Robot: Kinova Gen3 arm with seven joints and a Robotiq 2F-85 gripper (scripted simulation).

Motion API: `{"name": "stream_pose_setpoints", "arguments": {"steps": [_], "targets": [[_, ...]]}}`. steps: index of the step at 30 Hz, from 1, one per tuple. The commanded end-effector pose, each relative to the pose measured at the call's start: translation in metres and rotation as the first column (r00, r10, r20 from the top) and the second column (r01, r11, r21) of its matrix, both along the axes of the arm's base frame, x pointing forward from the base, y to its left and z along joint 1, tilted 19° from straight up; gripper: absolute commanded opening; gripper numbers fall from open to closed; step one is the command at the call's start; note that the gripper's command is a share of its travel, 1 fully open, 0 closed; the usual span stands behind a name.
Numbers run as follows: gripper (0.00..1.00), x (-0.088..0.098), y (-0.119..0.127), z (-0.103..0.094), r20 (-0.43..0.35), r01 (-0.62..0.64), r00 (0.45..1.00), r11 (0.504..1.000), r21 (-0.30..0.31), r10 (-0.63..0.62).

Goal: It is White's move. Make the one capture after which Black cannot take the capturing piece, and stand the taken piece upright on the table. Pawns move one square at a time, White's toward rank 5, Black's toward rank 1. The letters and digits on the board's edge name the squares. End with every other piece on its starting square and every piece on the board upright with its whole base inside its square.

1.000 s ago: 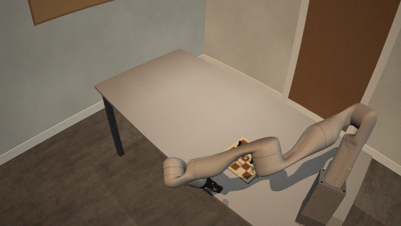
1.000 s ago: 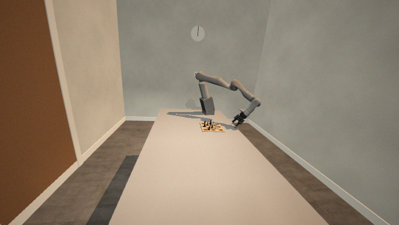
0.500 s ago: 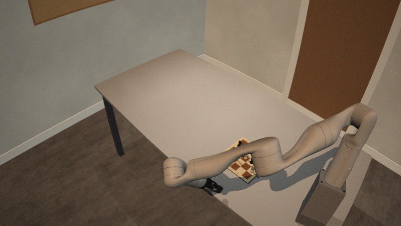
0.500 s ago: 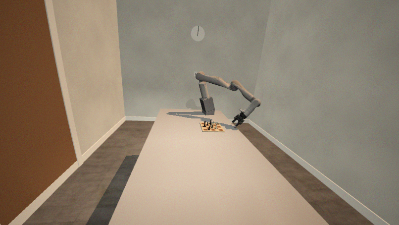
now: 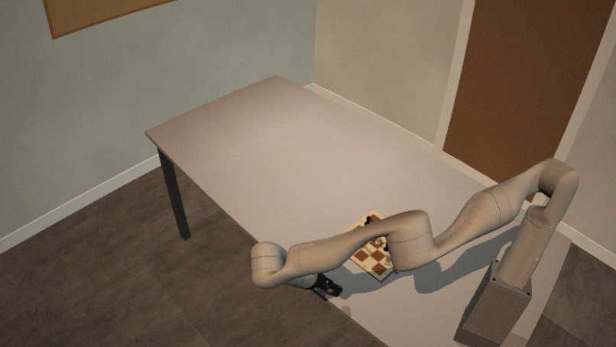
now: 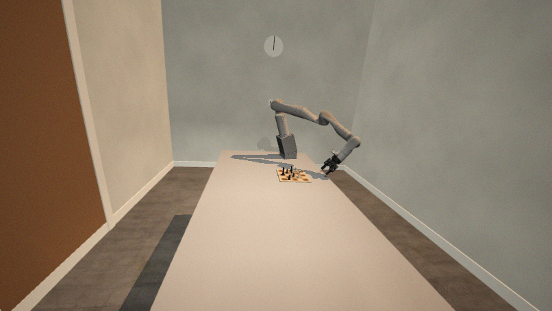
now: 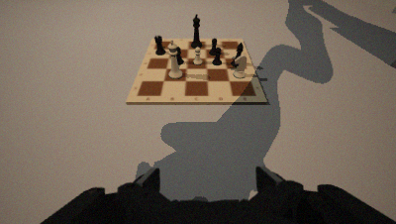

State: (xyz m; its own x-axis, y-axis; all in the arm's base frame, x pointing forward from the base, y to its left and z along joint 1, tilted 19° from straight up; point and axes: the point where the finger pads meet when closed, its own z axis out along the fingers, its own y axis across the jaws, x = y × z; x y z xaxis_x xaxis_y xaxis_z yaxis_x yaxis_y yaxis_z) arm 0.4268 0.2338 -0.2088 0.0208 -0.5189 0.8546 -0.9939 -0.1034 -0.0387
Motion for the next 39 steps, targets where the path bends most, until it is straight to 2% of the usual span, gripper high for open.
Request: {"name": "stream_pose_setpoints", "arguments": {"steps": [1, 26, 31, 33, 39], "targets": [[1.00, 0.000, 0.001, 0.001, 0.001, -0.001, 1.000, 1.000, 0.002, 0.001], [1.00, 0.000, 0.002, 0.003, 0.001, 0.000, 1.000, 1.000, 0.001, 0.000], [1.00, -0.001, 0.007, 0.018, 0.001, 0.000, 1.000, 1.000, 0.001, 0.000], [1.00, -0.001, 0.007, 0.018, 0.001, 0.000, 1.000, 1.000, 0.001, 0.000], [1.00, -0.005, 0.020, 0.054, 0.001, 0.000, 1.000, 1.000, 0.001, 0.000]]}}
